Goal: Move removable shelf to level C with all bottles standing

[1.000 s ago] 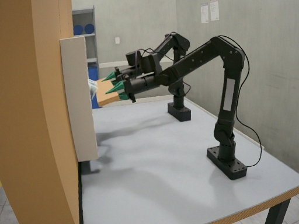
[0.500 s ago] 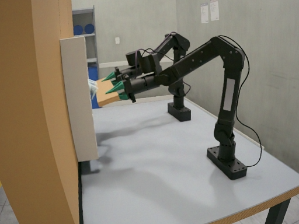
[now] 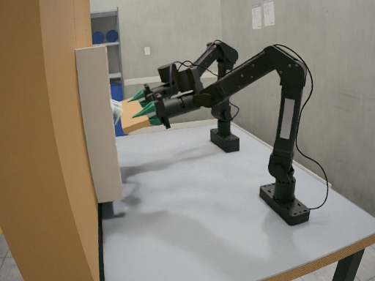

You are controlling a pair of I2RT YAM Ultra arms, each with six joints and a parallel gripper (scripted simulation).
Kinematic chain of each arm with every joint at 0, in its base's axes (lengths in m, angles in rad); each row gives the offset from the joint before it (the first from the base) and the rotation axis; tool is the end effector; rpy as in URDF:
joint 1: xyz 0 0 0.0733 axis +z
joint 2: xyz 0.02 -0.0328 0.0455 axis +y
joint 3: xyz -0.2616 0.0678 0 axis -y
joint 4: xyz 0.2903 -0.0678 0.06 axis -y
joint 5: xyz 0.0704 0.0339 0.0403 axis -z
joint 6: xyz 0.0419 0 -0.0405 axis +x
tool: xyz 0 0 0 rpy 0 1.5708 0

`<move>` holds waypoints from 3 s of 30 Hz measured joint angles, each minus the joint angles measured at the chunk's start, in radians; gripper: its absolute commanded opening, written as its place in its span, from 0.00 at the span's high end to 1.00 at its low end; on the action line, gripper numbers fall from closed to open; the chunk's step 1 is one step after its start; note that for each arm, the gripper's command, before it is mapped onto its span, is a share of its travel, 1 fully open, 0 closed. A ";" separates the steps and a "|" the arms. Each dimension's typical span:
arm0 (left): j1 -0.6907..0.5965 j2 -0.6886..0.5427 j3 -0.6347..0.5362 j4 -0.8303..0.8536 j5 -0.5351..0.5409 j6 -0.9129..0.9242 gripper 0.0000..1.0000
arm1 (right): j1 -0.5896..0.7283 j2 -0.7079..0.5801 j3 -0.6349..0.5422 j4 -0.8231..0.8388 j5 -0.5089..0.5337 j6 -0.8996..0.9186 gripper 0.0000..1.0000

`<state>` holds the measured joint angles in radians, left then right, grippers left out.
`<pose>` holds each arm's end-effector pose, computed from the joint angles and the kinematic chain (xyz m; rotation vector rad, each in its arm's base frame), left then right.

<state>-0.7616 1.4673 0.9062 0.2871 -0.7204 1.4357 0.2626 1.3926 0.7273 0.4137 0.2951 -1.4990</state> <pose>0.2867 -0.2336 0.2476 1.4092 1.3131 1.1225 0.3370 0.0791 0.2166 -1.3632 1.4170 -1.1145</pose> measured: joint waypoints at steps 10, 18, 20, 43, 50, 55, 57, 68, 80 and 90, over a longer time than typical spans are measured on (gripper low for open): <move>0.000 0.000 0.000 0.000 0.000 0.000 1.00 | 0.000 0.000 0.000 0.000 0.000 0.000 1.00; 0.000 0.000 0.000 0.000 0.000 0.000 1.00 | 0.000 0.000 0.000 0.000 0.000 0.000 1.00; 0.000 0.000 0.000 0.000 0.000 0.000 1.00 | 0.000 0.000 0.000 0.000 0.000 0.000 1.00; 0.000 0.000 0.000 0.000 0.000 0.000 1.00 | 0.000 0.000 0.000 0.000 0.000 0.000 1.00; 0.000 0.000 0.000 0.000 0.000 0.000 1.00 | 0.000 0.000 0.000 0.000 0.000 0.000 1.00; 0.000 0.000 0.000 0.000 0.000 0.000 1.00 | 0.000 0.000 0.000 0.000 0.000 0.000 1.00; 0.000 0.000 0.000 -0.002 0.000 0.000 1.00 | 0.000 0.000 0.002 -0.003 0.000 0.000 1.00; 0.005 0.000 0.019 -0.038 0.007 -0.004 1.00 | 0.000 0.003 0.023 -0.042 0.000 0.007 1.00; 0.040 0.034 0.051 -0.063 0.047 -0.011 1.00 | -0.003 0.053 0.050 -0.039 -0.003 0.022 1.00; 0.079 0.081 0.121 0.024 0.060 0.040 1.00 | -0.024 0.122 0.152 0.021 -0.018 -0.012 1.00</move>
<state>-0.6823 1.5482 1.0271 0.3107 -0.6609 1.4757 0.2390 1.5150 0.8791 0.4351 0.2771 -1.5108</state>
